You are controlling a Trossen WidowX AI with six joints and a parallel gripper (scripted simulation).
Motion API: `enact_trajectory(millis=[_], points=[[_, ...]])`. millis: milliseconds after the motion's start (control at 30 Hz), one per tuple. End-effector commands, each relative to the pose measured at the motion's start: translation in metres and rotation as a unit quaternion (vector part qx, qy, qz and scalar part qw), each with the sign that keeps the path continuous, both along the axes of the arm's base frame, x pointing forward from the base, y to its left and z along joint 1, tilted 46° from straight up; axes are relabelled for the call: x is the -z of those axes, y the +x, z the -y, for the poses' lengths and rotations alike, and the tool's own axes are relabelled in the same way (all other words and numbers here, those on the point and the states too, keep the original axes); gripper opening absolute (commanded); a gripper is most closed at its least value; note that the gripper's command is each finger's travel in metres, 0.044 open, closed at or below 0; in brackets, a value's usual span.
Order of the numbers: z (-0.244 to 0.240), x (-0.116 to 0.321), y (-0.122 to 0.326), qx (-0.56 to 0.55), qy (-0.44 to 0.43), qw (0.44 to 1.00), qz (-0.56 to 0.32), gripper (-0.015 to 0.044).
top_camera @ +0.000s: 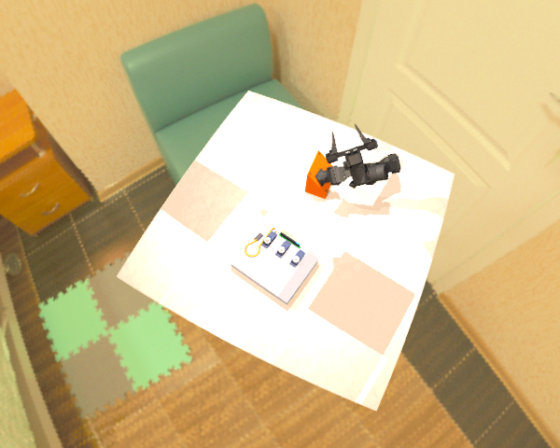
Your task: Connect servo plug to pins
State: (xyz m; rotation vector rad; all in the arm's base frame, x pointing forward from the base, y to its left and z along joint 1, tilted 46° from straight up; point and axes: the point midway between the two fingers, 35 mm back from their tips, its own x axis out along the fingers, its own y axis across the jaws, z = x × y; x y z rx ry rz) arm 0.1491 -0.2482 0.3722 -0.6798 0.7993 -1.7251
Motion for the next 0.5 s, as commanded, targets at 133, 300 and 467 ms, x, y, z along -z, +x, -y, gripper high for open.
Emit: enact_trajectory(millis=[133, 300, 467], points=[[-0.001, 0.0, 0.005, -0.017, -0.004, 1.0, 0.007, 0.0269], [-0.003, 0.0, 0.015, -0.053, -0.013, 0.998, 0.023, 0.0138], [-0.007, 0.0, 0.027, -0.093, -0.02, 0.995, 0.041, 0.0115]])
